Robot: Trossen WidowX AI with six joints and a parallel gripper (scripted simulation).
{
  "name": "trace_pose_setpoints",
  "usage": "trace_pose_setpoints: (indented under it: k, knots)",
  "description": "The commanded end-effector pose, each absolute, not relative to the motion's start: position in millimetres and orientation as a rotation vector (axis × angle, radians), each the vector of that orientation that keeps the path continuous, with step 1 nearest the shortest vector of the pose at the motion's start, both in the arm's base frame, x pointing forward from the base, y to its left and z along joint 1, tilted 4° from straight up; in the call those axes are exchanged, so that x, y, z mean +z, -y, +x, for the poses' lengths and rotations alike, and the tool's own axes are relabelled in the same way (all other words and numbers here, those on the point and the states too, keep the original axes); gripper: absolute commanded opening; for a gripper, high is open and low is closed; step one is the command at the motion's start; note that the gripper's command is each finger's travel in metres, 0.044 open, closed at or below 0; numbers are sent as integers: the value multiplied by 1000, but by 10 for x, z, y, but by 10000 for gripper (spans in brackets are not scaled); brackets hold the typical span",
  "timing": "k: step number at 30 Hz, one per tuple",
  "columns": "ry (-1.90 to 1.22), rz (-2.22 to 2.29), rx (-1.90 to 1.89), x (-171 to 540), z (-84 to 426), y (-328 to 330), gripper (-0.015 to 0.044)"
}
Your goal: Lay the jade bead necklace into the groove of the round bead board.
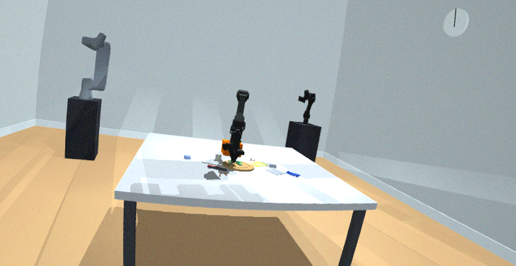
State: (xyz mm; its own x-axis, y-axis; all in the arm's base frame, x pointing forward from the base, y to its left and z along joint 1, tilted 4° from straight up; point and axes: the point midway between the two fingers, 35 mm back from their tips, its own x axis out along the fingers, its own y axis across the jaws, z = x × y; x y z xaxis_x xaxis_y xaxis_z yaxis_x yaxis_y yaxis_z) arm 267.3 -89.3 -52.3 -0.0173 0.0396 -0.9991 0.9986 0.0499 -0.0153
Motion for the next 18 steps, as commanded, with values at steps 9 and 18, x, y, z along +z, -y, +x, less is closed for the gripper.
trace_pose_setpoints:
  k: [9,18]
  knots:
    - [-1274,1194,-1165,-523,2673,893,0]
    - [-1274,1194,-1165,-523,2673,893,0]
